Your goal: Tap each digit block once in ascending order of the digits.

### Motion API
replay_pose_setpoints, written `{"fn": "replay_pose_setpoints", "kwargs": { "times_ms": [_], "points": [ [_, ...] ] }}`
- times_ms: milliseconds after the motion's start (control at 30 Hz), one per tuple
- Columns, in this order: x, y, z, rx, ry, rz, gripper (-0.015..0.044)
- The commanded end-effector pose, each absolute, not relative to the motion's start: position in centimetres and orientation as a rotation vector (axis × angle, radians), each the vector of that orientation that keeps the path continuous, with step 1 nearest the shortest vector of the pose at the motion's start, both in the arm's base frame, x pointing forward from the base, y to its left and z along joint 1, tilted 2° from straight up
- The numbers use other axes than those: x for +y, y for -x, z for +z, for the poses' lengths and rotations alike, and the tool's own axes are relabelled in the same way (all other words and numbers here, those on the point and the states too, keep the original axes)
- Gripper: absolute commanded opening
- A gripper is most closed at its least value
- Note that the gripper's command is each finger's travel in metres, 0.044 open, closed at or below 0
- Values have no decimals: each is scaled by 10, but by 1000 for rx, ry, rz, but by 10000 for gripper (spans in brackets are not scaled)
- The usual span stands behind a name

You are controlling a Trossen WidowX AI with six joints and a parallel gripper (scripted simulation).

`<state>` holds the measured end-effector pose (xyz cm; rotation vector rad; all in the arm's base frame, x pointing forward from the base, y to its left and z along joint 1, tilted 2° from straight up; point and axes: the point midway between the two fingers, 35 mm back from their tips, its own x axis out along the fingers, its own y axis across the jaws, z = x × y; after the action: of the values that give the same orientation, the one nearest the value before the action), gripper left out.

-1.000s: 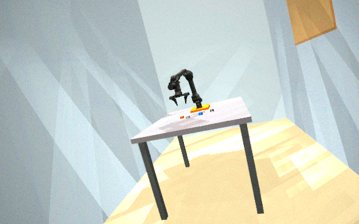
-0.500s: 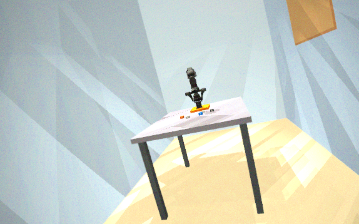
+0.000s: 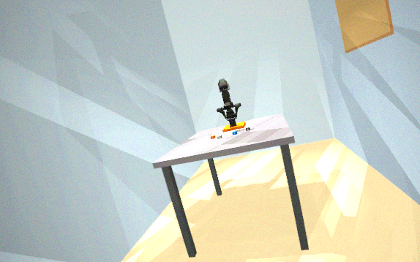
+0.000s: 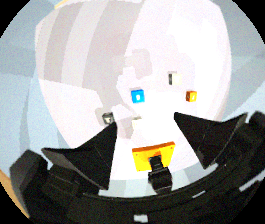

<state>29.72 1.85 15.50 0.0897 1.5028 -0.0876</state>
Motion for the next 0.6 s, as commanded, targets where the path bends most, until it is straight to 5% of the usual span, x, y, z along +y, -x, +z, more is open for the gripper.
{"fn": "replay_pose_setpoints", "kwargs": {
  "times_ms": [0,233,567],
  "points": [
    [19,-295,154,1503,-89,-94,400],
    [41,-228,149,1508,-91,-92,400],
    [41,-226,149,1508,-91,-92,400]
  ]
}}
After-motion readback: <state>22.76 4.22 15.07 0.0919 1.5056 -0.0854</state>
